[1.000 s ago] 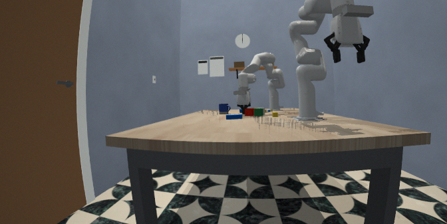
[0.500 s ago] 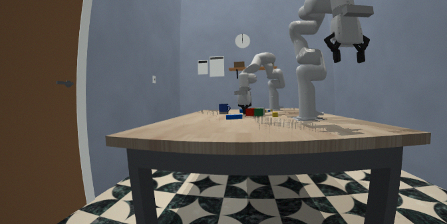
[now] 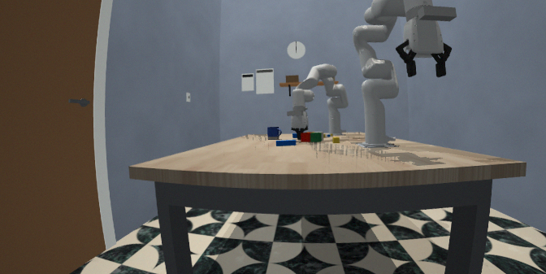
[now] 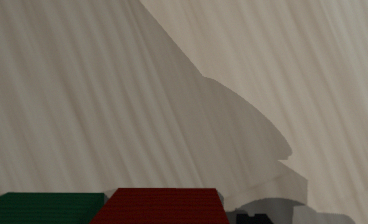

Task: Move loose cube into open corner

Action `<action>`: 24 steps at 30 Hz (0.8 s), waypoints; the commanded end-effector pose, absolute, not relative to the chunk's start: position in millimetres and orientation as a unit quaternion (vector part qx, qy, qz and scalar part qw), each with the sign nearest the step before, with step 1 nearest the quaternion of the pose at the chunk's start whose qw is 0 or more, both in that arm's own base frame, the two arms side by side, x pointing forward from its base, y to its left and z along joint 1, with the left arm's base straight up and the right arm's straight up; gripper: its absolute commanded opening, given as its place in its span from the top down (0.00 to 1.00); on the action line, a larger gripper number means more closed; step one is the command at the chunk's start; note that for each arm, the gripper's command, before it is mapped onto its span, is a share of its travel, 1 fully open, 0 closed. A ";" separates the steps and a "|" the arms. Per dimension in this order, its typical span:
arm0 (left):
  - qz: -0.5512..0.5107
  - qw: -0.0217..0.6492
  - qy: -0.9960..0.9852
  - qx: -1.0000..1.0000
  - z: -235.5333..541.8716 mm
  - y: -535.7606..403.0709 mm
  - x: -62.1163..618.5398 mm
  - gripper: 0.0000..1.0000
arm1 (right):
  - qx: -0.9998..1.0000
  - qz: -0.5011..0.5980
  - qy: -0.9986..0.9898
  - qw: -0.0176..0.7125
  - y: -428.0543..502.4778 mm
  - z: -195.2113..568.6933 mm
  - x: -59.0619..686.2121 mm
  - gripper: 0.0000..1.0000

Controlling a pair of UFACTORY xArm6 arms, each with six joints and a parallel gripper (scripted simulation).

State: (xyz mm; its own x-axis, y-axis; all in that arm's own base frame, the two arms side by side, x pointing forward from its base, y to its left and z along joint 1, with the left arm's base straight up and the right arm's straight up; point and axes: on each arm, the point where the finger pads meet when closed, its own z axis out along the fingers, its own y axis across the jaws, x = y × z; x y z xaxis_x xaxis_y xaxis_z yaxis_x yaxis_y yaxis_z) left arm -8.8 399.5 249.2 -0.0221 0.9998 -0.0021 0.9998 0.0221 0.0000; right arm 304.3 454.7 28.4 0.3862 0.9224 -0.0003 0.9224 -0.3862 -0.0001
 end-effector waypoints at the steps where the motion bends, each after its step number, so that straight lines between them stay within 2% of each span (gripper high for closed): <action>1: 0.000 0.000 0.715 0.699 250.0 399.9 -8.8 0.00 | 0.833 0.001 0.554 0.000 455.8 29.4 303.5 1.00; 24: 0.000 0.000 0.715 0.699 250.0 399.9 -8.8 0.00 | 0.833 0.001 0.554 0.000 456.5 29.4 301.7 1.00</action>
State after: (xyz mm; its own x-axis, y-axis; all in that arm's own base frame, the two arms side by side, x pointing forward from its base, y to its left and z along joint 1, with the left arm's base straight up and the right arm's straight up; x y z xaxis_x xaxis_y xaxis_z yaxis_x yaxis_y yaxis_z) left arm -8.8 399.5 249.2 -0.0221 0.9998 -0.0021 0.9998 0.0221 0.0000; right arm 301.4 455.9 28.4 0.3862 0.9224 -0.0002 0.9224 -0.3862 -0.0001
